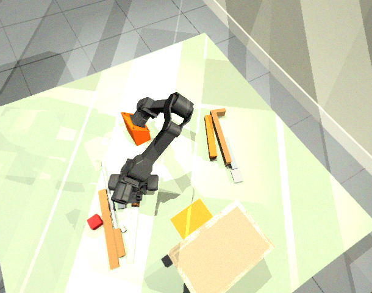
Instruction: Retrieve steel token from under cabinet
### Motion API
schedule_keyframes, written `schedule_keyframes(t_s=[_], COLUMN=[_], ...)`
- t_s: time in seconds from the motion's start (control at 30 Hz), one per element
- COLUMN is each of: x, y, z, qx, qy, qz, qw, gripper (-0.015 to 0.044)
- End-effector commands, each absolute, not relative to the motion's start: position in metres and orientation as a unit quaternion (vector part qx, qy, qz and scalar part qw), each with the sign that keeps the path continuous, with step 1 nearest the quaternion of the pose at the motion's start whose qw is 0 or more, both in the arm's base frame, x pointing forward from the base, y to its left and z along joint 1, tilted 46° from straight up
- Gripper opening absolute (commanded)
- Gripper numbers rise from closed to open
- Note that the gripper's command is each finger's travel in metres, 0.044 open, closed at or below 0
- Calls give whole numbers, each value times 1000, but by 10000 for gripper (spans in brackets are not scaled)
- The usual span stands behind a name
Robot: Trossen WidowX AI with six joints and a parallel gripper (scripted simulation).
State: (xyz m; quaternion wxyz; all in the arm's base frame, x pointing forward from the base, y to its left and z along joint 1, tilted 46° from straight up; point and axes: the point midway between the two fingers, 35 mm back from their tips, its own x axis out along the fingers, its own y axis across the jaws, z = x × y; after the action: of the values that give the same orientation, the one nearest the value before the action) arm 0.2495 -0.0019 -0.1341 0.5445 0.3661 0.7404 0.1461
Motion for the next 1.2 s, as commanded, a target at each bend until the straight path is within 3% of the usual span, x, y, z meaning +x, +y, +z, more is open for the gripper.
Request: schedule_keyframes(t_s=[0.0, 1.17], x=[251, 253], y=[-8, -26], z=[-138, -156], qx=[365, 364], qy=[740, 740], qz=[144, 144], qw=[546, 547], gripper=[0, 0])
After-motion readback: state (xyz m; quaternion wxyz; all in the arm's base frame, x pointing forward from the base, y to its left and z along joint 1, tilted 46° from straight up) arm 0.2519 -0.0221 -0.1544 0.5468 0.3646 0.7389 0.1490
